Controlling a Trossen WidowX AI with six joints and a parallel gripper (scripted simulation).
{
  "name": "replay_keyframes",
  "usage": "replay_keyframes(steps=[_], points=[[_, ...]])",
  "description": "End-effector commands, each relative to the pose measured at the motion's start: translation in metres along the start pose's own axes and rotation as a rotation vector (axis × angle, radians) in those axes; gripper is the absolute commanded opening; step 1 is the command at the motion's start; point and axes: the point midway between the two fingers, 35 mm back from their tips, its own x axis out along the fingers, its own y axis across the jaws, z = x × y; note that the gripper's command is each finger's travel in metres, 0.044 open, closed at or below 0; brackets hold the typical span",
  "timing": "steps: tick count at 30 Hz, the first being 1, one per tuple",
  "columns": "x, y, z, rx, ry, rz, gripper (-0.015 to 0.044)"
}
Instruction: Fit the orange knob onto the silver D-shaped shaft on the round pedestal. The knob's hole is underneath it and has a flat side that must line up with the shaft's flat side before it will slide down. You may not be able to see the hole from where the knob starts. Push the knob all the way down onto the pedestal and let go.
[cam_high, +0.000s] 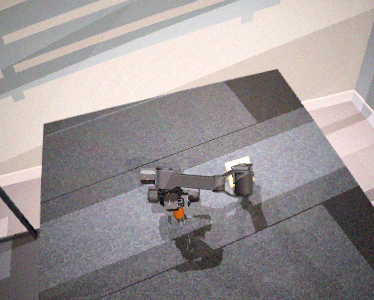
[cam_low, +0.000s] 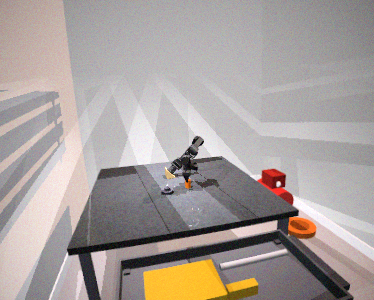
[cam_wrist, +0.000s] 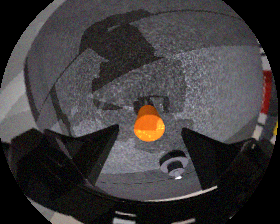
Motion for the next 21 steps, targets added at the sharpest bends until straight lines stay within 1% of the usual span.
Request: replay_keyframes(steps=[1, 21], points=[[0.007, 0.0, 0.001, 0.003, -0.004, 0.002, 0.044], [0.038, 0.001, 0.001, 0.003, -0.007, 0.002, 0.044]])
